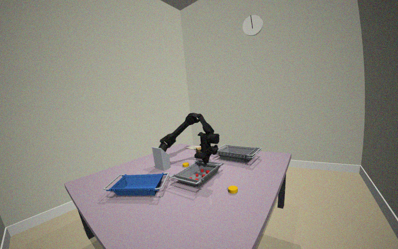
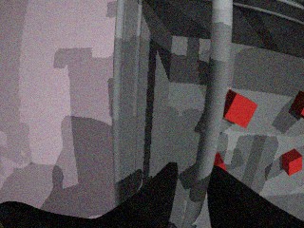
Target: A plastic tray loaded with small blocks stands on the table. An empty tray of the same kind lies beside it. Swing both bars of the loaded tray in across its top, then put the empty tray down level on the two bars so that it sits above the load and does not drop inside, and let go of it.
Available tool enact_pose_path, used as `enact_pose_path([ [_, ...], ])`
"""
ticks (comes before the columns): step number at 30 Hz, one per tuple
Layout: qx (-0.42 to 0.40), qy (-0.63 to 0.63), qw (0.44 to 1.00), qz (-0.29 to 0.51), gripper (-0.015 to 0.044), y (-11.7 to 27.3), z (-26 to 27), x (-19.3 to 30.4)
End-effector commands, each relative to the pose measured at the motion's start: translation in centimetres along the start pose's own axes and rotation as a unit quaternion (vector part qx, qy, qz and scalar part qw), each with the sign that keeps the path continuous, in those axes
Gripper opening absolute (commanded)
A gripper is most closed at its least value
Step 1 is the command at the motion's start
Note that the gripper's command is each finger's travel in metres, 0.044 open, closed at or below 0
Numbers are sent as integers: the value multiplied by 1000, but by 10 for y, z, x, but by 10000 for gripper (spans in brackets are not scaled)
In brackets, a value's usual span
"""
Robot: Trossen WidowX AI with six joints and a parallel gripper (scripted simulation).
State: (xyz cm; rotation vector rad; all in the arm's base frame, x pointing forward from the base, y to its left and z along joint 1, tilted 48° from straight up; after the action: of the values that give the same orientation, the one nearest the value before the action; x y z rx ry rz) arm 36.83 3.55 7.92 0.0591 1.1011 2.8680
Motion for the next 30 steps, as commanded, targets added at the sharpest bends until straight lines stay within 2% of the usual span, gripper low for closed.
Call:
enact_pose_path([
  [1, -2, 4, 1000, -8, 82, 21, 3, -2],
  [5, -2, 4, 1000, -8, 82, 39, 5, -1],
  [7, -1, 0, 1000, -6, 82, 31, 2, -1],
  [30, -1, 0, 1000, -6, 82, 31, 2, -1],
])
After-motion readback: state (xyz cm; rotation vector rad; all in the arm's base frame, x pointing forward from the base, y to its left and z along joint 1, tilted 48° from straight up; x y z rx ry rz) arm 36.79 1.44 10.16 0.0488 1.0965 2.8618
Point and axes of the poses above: the point midway between the two fingers, 35 mm back from their tips, its own y axis back along the fingers, its own z axis across the jaws, x = y × z, the point moved 5 cm from there along y, back along the fingers, and after that the axes turned 4 degrees about -y, right-handed, at the moved point
